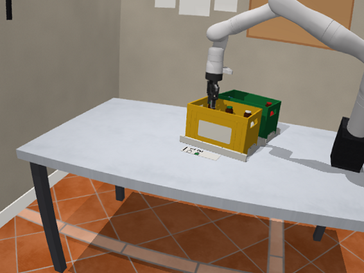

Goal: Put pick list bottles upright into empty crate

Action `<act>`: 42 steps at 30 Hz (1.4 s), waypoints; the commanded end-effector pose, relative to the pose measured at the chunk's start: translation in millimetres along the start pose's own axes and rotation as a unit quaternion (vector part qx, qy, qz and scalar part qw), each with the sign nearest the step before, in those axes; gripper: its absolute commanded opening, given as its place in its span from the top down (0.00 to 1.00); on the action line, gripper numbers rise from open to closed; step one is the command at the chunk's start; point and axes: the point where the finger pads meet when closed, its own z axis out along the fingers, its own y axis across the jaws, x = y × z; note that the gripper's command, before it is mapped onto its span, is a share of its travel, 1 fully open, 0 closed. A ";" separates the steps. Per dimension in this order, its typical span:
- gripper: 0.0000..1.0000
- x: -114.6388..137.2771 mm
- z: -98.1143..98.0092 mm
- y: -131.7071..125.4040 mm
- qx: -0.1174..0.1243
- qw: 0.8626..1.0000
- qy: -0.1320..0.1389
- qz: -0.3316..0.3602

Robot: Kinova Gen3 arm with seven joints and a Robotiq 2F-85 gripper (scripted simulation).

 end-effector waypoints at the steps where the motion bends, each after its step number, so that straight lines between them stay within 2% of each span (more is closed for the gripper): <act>1: 0.33 -0.5 -7.8 -0.6 0.001 1.000 -0.001 0.000; 26: 0.33 -0.4 -69.1 -0.5 0.001 1.000 -0.001 0.000; 32: 0.33 -0.4 -79.5 -0.5 0.001 1.000 -0.001 0.000; 42: 0.33 -0.4 -79.5 -0.5 0.001 1.000 -0.001 0.000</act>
